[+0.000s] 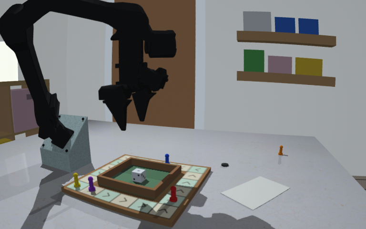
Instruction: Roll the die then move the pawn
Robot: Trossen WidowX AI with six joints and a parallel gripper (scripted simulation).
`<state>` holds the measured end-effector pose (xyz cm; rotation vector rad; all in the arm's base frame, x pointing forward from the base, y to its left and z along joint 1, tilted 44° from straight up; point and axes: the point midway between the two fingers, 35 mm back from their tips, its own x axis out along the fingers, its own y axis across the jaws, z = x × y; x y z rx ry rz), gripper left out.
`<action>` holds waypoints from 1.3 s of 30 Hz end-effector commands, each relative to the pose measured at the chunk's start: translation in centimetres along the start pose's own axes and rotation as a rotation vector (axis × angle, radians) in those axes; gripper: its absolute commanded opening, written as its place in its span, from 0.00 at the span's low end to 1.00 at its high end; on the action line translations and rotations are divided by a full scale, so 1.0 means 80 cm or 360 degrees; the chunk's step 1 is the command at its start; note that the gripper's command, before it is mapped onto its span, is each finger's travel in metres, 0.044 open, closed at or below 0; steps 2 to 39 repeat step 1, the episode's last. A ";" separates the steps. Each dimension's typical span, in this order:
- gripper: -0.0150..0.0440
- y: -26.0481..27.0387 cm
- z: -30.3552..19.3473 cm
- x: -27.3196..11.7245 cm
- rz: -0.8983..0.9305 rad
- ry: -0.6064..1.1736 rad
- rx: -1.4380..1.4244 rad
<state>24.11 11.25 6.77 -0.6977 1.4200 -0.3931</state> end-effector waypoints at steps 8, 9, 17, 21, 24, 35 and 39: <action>1.00 0.001 0.004 -0.002 0.0002 -0.0011 -0.0010; 1.00 0.001 0.004 -0.002 0.0002 -0.0011 -0.0010; 1.00 0.001 0.004 -0.002 0.0002 -0.0011 -0.0010; 1.00 0.001 0.004 -0.002 0.0002 -0.0011 -0.0010; 1.00 0.001 0.004 -0.002 0.0002 -0.0011 -0.0010; 1.00 0.001 0.004 -0.002 0.0002 -0.0011 -0.0010; 1.00 0.001 0.004 -0.002 0.0002 -0.0011 -0.0010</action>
